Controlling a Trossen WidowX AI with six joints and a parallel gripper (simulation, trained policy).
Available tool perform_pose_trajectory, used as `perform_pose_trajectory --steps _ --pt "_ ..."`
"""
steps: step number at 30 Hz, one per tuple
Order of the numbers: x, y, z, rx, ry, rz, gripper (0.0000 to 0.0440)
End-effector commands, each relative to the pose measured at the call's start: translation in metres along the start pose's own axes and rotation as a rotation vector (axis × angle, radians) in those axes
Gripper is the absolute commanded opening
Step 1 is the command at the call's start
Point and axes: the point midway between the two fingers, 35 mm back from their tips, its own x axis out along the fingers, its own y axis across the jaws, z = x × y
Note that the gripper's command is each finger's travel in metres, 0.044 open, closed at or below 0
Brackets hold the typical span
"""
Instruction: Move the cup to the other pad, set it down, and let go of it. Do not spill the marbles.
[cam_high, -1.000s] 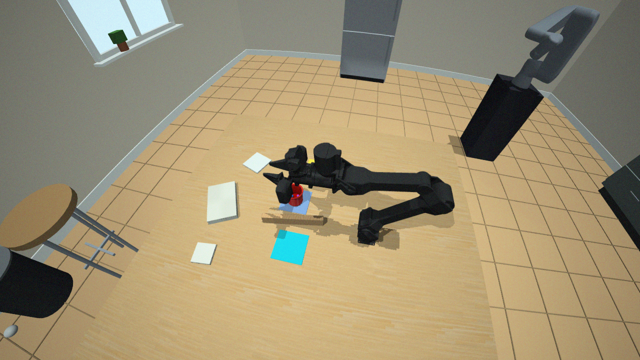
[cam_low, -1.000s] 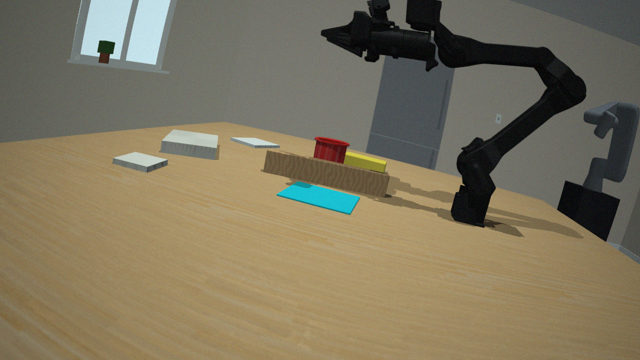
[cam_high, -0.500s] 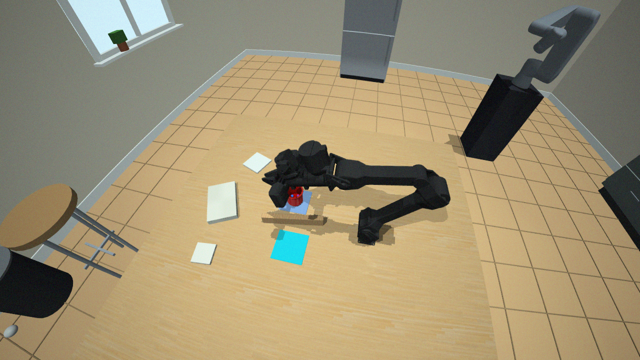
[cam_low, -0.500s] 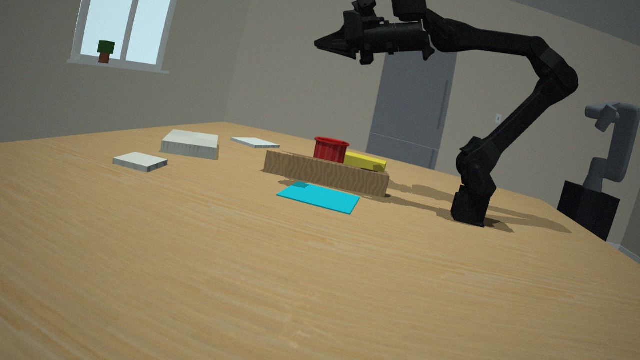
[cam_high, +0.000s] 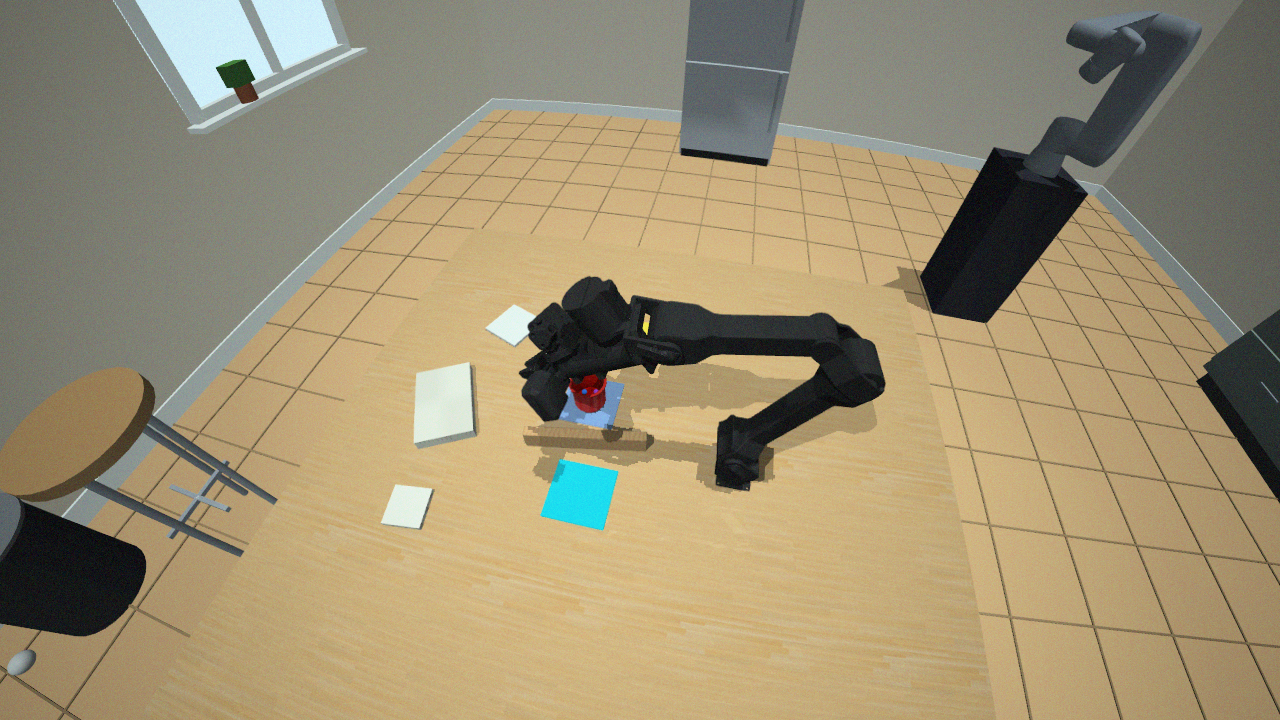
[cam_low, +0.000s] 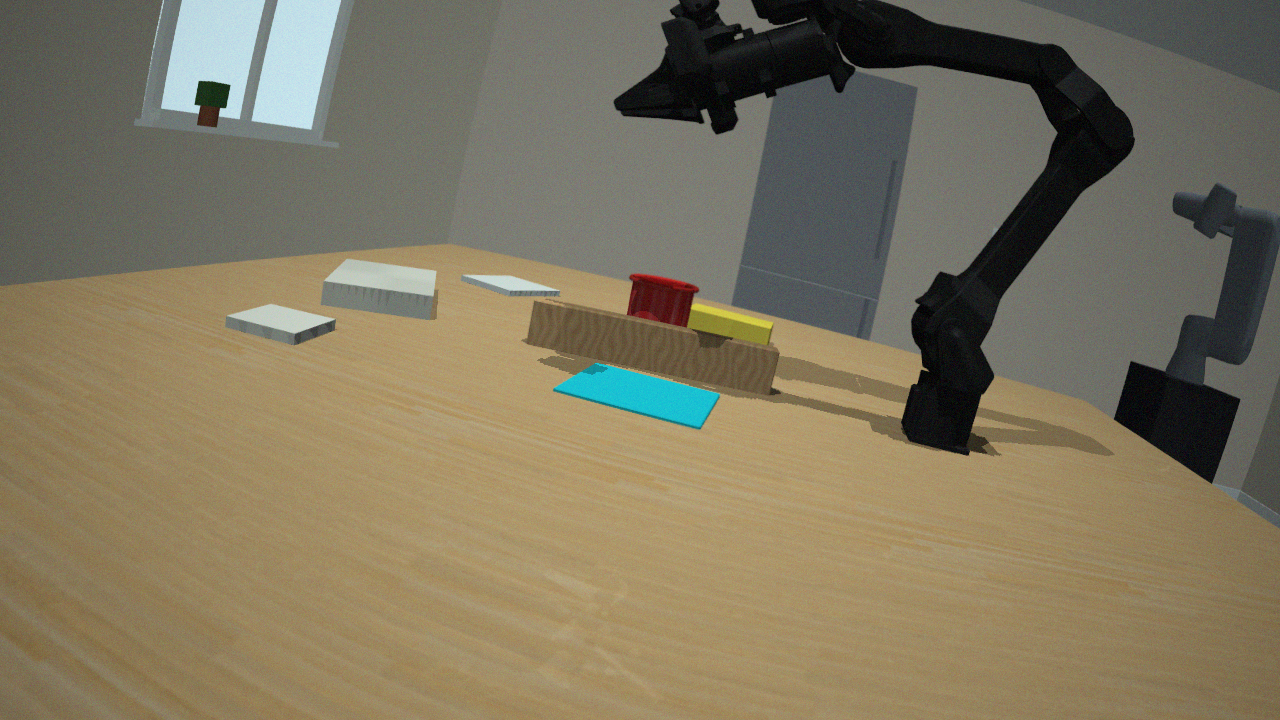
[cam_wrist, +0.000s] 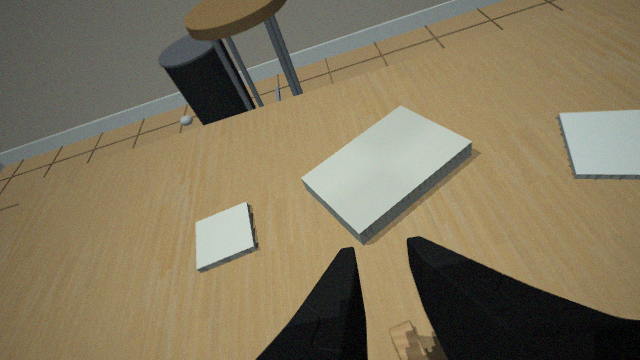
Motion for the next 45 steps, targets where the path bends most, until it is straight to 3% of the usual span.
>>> perform_pose_trajectory --steps 1,33,45 --pt "0.004 0.002 -0.001 0.009 0.042 -0.006 0.0083" --pt "0.020 -0.004 -0.043 -0.033 0.557 -0.100 0.0118" --pt "0.022 -0.020 -0.060 -0.097 0.748 -0.132 0.0108"
